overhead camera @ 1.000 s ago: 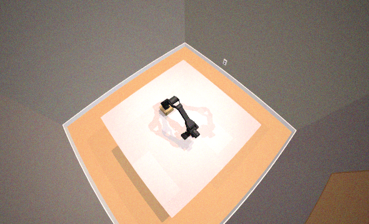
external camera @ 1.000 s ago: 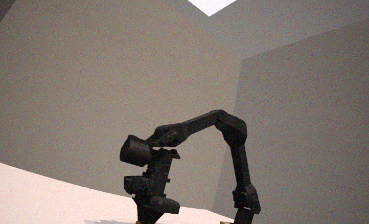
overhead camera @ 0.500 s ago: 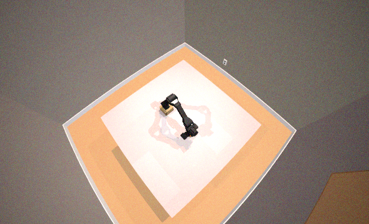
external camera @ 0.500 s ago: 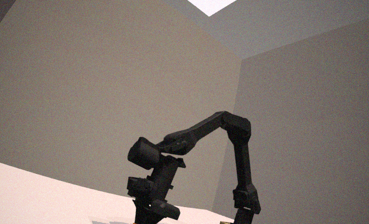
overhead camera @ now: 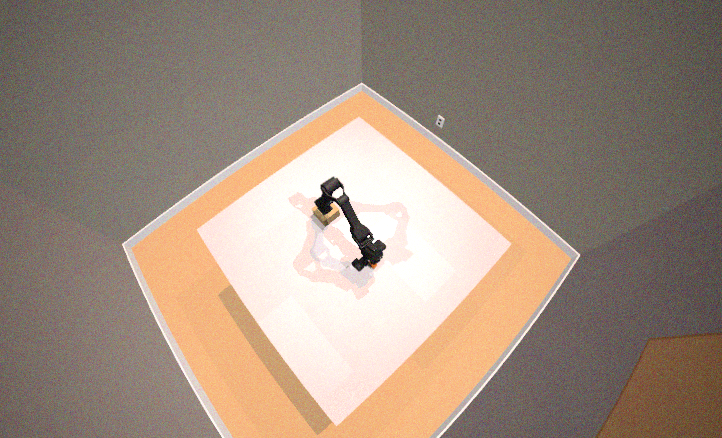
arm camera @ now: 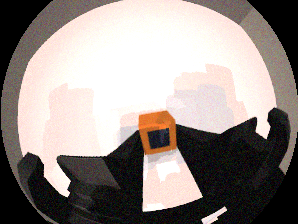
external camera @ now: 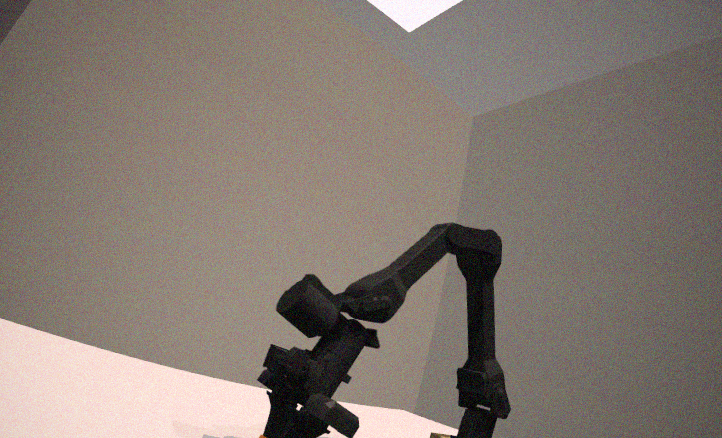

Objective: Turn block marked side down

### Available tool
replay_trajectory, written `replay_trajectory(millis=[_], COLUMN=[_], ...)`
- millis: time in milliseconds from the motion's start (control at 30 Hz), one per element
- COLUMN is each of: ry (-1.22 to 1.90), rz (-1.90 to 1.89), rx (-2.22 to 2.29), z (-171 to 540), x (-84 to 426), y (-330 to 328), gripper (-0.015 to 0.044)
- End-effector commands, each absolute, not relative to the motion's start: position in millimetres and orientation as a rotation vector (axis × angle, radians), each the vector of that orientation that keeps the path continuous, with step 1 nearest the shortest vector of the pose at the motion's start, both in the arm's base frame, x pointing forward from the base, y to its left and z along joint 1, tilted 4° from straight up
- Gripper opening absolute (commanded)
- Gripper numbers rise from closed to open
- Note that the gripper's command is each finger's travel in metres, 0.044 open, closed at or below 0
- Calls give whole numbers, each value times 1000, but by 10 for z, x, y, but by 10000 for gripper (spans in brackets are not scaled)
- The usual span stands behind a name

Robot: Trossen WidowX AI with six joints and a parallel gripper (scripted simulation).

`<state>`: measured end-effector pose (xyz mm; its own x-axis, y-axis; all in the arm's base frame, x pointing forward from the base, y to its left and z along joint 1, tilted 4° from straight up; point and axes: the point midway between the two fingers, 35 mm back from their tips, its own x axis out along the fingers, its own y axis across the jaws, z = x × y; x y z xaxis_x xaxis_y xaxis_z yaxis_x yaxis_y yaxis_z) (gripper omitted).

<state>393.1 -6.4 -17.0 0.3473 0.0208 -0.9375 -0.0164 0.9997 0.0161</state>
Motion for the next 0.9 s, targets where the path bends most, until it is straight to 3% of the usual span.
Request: replay_trajectory(millis=[0, 867], ry=[1157, 842], rz=[26, 23], rx=[6, 10], z=[-119, -393], x=[3926, 3994], y=[-60, -61], gripper=[0, 0])
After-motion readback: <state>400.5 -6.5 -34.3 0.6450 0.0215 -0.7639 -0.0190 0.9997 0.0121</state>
